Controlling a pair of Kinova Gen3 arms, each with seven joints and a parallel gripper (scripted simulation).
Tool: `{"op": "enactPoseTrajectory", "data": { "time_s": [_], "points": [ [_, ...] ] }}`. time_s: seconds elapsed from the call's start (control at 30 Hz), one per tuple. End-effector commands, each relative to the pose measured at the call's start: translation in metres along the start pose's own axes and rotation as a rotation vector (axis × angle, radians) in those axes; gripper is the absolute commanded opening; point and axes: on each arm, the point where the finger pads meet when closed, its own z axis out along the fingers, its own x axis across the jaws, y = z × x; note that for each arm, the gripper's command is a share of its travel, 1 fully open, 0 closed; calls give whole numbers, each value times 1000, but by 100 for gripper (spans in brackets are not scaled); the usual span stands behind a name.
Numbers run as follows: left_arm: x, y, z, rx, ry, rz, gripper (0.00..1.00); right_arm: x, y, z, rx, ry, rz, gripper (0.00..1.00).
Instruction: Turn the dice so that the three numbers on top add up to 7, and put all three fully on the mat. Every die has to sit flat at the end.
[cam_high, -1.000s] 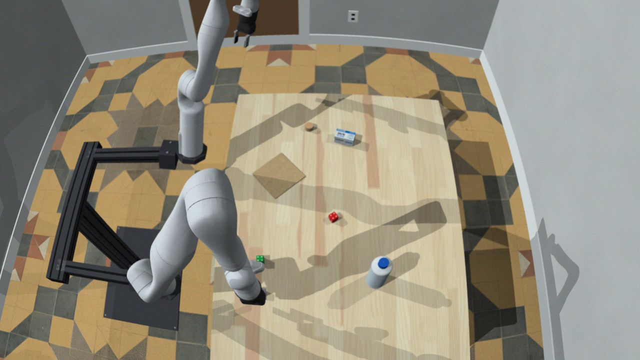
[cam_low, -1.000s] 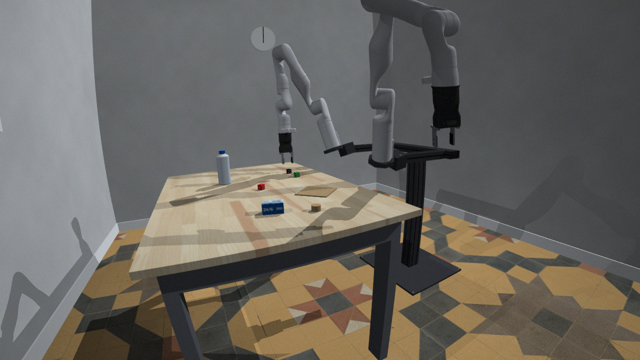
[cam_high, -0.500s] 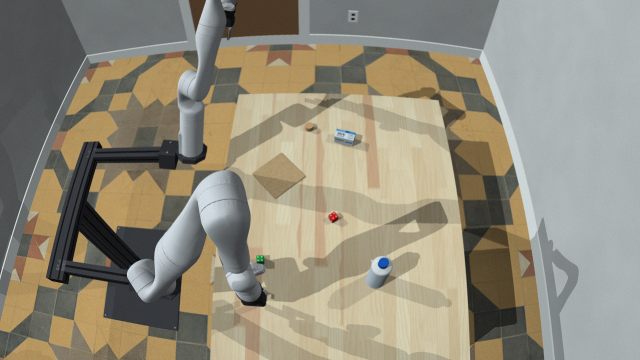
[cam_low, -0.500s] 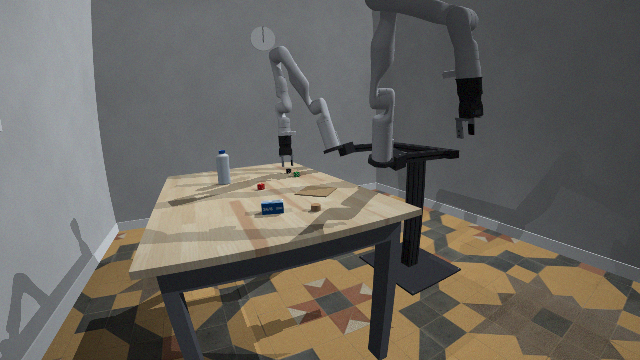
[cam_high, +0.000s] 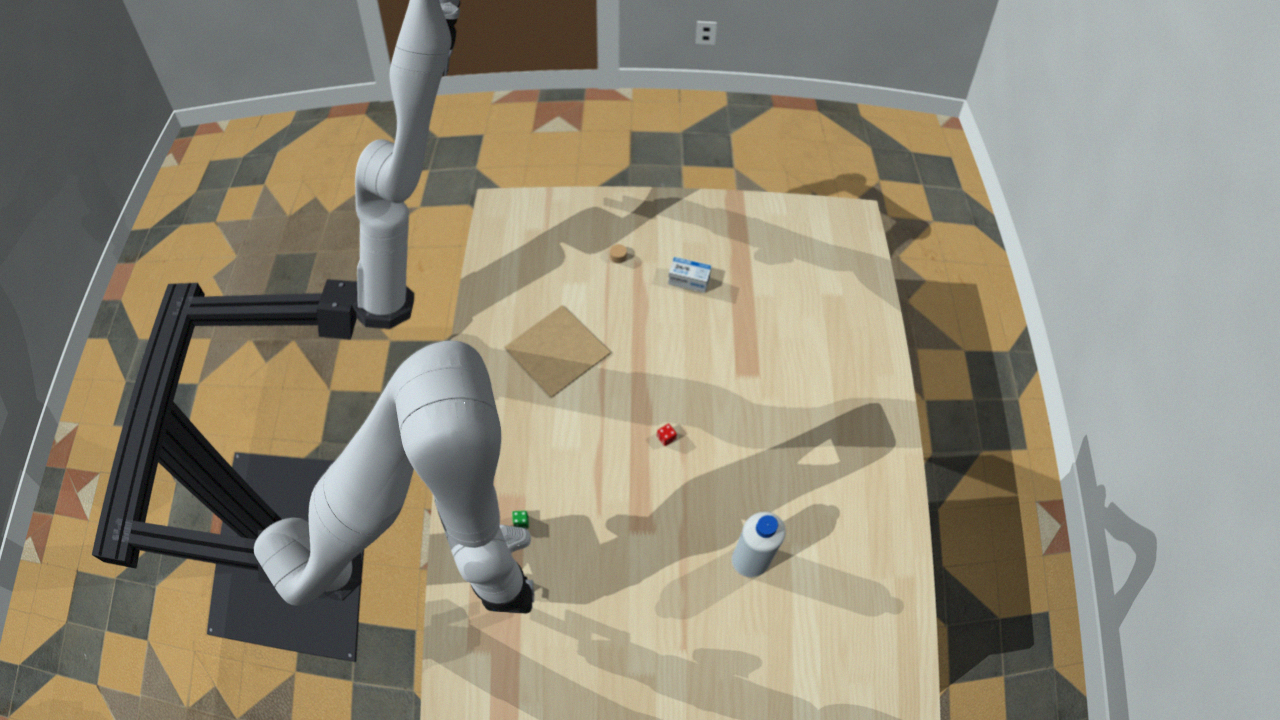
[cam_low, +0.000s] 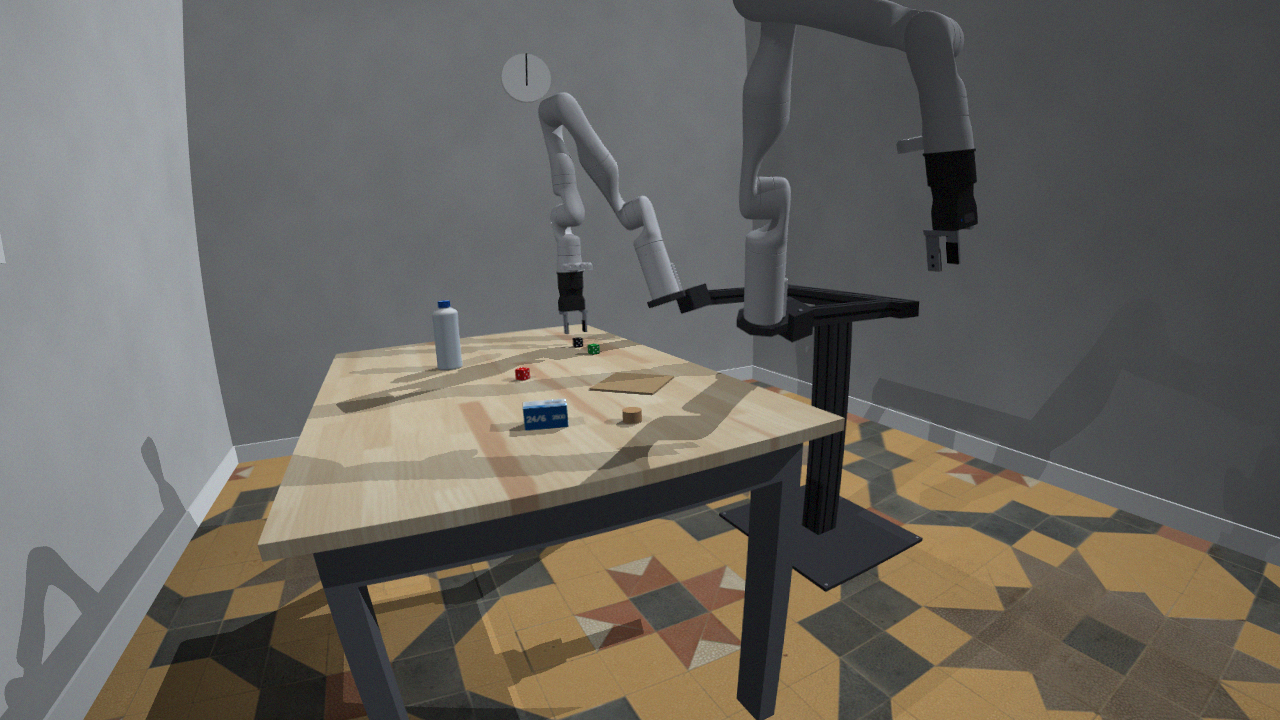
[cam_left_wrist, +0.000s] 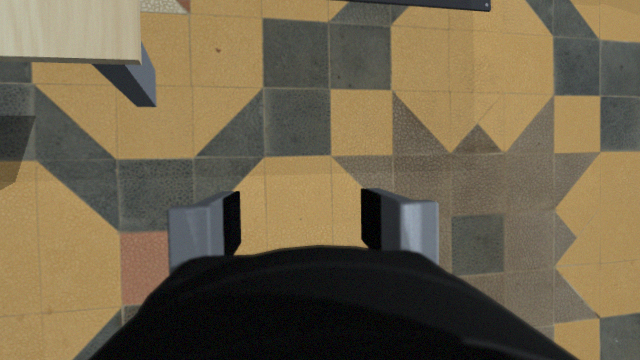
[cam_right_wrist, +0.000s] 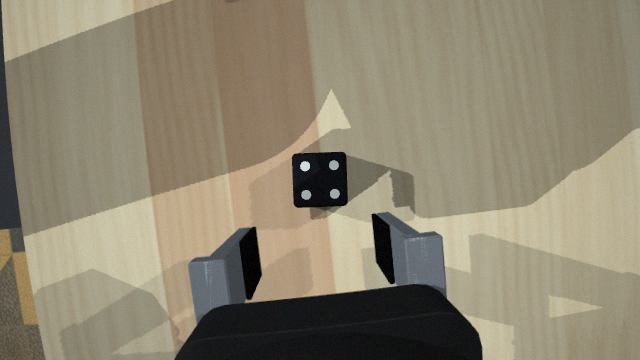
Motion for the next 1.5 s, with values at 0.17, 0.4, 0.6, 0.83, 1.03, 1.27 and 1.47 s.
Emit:
{"op": "enactPoseTrajectory", "data": {
  "time_s": [0.17, 0.4, 0.6, 0.83, 1.03, 1.27, 1.47],
  "points": [
    [0, 0, -1, -2, 0, -1, 100, 0, 0, 0, 0, 1, 0, 100],
    [0, 0, -1, -2, 0, -1, 100, 6, 1, -19, -10, 10, -5, 100],
    [0, 0, -1, -2, 0, -1, 100, 10, 1, -62, -17, 19, -7, 100],
    [0, 0, -1, -2, 0, -1, 100, 5, 1, -92, -7, 9, -1, 100],
    [0, 0, -1, -2, 0, -1, 100, 1, 1, -103, 1, 1, 1, 100],
    [0, 0, -1, -2, 0, -1, 100, 1, 1, -103, 1, 1, 1, 100],
    [0, 0, -1, -2, 0, -1, 100, 1, 1, -103, 1, 1, 1, 100]
  ]
}}
